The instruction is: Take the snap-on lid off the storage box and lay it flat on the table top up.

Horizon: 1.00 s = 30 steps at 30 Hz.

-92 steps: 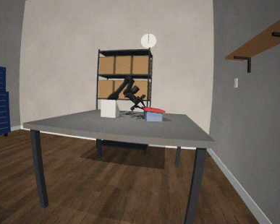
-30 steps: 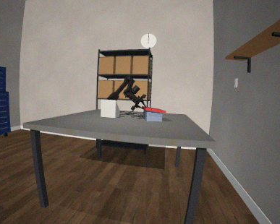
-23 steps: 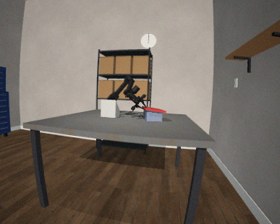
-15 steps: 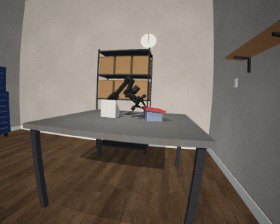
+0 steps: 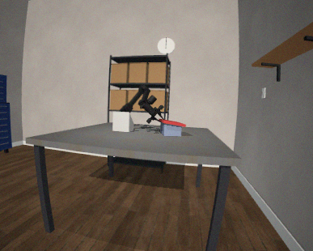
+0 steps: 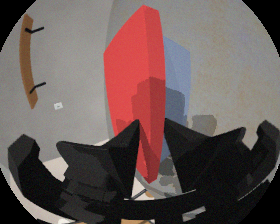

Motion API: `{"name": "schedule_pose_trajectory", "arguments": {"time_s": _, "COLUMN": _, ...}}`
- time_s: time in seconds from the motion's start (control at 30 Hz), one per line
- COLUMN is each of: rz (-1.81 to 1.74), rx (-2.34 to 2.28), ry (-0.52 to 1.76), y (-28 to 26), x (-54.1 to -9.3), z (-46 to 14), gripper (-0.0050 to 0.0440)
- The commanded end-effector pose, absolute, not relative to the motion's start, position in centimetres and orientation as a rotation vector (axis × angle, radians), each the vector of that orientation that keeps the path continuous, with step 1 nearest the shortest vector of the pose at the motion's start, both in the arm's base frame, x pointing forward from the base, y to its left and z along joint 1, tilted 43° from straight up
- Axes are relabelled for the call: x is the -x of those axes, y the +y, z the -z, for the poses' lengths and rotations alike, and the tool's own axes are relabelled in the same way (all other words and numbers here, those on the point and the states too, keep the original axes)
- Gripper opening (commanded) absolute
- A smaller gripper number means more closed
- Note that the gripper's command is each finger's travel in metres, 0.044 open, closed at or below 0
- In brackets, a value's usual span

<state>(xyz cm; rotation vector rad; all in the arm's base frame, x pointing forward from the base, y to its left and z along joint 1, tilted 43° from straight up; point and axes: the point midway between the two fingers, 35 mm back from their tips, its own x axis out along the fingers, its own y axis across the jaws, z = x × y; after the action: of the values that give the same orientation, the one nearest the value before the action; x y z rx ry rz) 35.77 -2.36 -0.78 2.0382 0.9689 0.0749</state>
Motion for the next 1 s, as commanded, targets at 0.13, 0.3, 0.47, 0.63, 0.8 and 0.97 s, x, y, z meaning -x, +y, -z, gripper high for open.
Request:
{"name": "schedule_pose_trajectory", "arguments": {"time_s": 0.13, "rz": -0.072, "rx": -2.037, "ry": 0.971, "y": -3.0, "x": -35.9, "z": 0.0, "gripper": -0.0050}}
{"name": "schedule_pose_trajectory", "arguments": {"time_s": 0.3, "rz": -0.072, "rx": -2.037, "ry": 0.971, "y": -3.4, "x": -36.0, "z": -0.5, "gripper": -0.0050}}
{"name": "schedule_pose_trajectory", "arguments": {"time_s": 0.47, "rz": -0.072, "rx": -2.037, "ry": 0.971, "y": -3.8, "x": -36.2, "z": -1.0, "gripper": -0.0050}}
{"name": "schedule_pose_trajectory", "arguments": {"time_s": 0.63, "rz": -0.072, "rx": -2.037, "ry": 0.971, "y": -4.2, "x": -36.4, "z": -1.6, "gripper": -0.0050}}
{"name": "schedule_pose_trajectory", "arguments": {"time_s": 0.8, "rz": -0.072, "rx": -2.037, "ry": 0.971, "y": -4.5, "x": -36.6, "z": -2.0, "gripper": -0.0050}}
{"name": "schedule_pose_trajectory", "arguments": {"time_s": 0.97, "rz": -0.072, "rx": -2.037, "ry": 0.971, "y": -5.0, "x": -36.8, "z": -2.6, "gripper": -0.0050}}
